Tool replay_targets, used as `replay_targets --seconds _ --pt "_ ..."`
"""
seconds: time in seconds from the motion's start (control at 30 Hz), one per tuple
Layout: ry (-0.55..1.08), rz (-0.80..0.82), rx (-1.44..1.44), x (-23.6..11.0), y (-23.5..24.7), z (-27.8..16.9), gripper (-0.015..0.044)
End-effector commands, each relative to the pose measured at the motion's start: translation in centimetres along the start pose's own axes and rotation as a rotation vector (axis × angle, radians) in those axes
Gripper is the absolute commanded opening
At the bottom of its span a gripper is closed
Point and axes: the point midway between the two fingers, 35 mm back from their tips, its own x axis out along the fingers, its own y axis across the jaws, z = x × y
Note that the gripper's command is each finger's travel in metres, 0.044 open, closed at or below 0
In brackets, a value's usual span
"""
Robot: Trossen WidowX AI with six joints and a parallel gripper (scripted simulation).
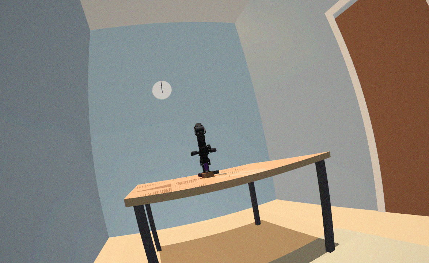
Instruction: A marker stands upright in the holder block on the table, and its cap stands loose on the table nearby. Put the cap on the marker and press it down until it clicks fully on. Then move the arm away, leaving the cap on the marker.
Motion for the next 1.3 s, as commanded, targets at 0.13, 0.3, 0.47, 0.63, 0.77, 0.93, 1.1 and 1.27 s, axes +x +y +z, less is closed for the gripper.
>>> replay_targets --seconds 0.13,0.3,0.47,0.63,0.77,0.93,1.1,1.27 --pt "-0.002 -0.001 0.000 0.2 0.0 0.1 0.0000" --pt "-0.002 -0.001 0.000 0.0 0.0 0.1 0.0000" --pt "-0.001 -0.001 0.000 -4.8 -0.2 0.5 0.0000" --pt "0.000 -0.001 0.000 -8.7 -0.1 0.2 0.0000" --pt "0.000 -0.001 0.000 -8.7 -0.1 0.2 0.0053" --pt "0.000 -0.001 0.000 -8.7 -0.1 0.2 0.0184" --pt "0.000 -0.001 0.000 -8.7 -0.1 0.2 0.0315" --pt "0.000 -0.001 0.000 -8.7 -0.1 0.2 0.0440"
